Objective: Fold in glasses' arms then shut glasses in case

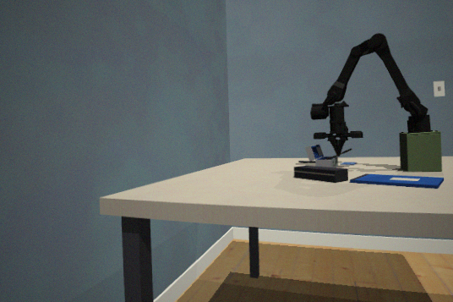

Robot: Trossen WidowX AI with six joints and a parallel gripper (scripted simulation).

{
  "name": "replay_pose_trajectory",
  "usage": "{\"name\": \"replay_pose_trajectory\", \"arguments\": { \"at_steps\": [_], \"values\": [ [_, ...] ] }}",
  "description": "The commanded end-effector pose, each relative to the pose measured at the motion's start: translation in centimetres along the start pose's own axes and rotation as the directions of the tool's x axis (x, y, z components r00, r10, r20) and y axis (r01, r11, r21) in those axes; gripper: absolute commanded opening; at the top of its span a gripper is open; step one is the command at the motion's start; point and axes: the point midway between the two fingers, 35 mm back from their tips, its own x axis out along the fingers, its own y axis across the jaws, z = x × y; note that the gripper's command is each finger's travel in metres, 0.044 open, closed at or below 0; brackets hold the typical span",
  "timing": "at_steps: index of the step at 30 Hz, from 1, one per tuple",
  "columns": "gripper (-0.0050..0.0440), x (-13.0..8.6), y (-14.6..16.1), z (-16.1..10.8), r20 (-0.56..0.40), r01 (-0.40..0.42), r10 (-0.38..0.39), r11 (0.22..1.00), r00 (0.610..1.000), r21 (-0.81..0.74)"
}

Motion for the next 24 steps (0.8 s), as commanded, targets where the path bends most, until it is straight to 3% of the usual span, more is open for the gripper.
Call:
{"name": "replay_pose_trajectory", "arguments": {
  "at_steps": [1,24],
  "values": [
    [0.0000,0.1,0.3,-0.5,-0.001,-0.004,0.004,1.000,1.000,0.001],
    [0.0000,0.2,1.1,-1.6,-0.001,-0.004,0.004,1.000,1.000,0.001]
  ]
}}
